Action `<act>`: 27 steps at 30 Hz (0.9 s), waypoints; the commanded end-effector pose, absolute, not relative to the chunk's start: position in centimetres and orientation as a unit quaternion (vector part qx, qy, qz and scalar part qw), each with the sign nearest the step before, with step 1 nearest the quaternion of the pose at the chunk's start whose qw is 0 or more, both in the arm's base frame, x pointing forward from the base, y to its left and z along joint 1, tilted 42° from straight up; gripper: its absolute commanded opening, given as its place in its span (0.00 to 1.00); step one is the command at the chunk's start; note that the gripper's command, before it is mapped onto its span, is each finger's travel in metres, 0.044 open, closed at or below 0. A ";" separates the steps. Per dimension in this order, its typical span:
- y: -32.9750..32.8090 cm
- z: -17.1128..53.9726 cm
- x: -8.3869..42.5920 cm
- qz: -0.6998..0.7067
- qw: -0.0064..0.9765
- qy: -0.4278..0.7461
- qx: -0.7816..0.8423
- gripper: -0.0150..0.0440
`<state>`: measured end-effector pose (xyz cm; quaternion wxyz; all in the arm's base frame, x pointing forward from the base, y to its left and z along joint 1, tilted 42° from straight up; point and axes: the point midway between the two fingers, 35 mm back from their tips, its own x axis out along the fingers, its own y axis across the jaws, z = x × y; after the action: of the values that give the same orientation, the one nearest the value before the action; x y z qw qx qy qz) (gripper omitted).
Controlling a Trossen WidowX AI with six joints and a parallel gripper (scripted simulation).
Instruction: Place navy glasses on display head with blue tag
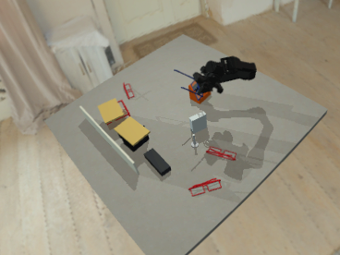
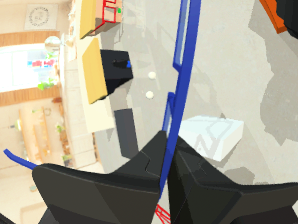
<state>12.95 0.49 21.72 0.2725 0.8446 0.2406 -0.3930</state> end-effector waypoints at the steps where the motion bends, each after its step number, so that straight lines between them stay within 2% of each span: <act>1: 0.5 21.8 13.0 -0.392 0.275 0.241 0.844 0.25; 14: 0.4 21.7 13.2 -0.393 0.277 0.246 0.841 0.25; 27: -1.1 20.6 16.0 -0.406 0.296 0.318 0.804 0.25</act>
<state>15.16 -0.68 20.57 0.2868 0.8115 0.3019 -0.4100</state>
